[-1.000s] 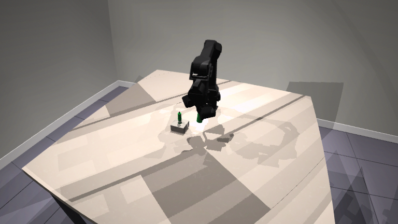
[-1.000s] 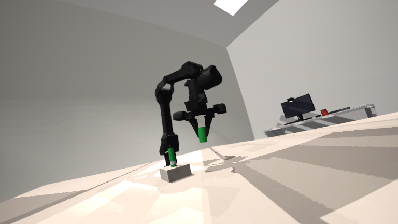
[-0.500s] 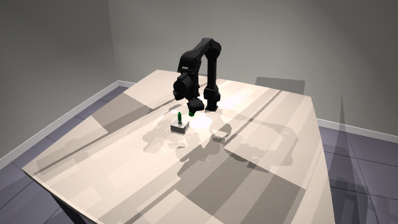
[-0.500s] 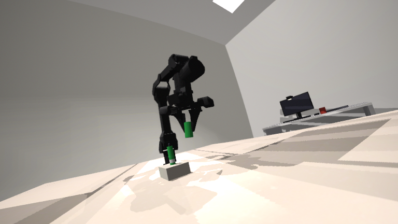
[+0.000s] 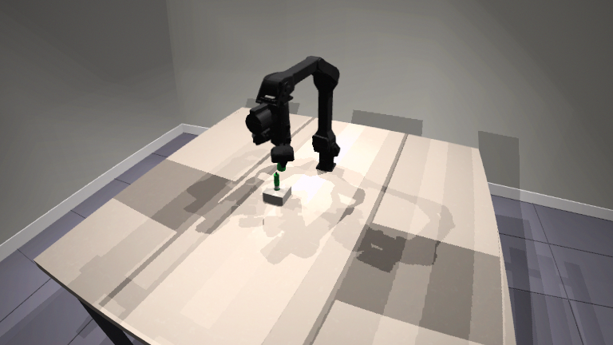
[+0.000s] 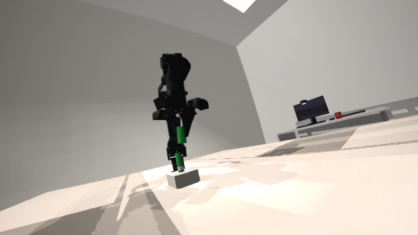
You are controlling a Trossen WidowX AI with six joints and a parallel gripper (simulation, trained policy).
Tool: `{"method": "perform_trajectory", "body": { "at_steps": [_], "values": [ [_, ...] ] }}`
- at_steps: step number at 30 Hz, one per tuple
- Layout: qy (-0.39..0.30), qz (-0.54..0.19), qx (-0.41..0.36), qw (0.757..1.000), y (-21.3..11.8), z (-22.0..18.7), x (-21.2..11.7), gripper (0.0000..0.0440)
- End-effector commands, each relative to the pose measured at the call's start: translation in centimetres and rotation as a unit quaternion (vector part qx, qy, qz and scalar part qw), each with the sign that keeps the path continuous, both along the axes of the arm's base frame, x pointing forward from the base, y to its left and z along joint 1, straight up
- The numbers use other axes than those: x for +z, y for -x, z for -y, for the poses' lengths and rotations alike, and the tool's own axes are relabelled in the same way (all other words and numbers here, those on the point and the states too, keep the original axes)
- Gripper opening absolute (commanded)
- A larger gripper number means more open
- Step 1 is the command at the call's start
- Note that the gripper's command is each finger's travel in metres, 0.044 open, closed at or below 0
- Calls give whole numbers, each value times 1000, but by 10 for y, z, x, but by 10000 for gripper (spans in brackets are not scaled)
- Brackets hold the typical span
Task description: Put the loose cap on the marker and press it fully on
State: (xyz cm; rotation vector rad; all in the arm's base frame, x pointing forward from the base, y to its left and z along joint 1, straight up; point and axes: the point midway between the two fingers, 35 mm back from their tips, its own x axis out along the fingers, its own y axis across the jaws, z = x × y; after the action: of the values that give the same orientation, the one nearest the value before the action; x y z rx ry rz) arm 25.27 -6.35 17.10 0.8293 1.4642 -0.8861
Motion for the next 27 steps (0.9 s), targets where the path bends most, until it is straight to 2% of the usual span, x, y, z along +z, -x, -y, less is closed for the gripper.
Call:
{"method": "perform_trajectory", "body": {
  "at_steps": [1, 27],
  "values": [
    [0, 2, -12, 1000, 2, 10, 2, 0],
    [-24, -24, -35, 999, 4, 20, -41, 0]
  ]
}}
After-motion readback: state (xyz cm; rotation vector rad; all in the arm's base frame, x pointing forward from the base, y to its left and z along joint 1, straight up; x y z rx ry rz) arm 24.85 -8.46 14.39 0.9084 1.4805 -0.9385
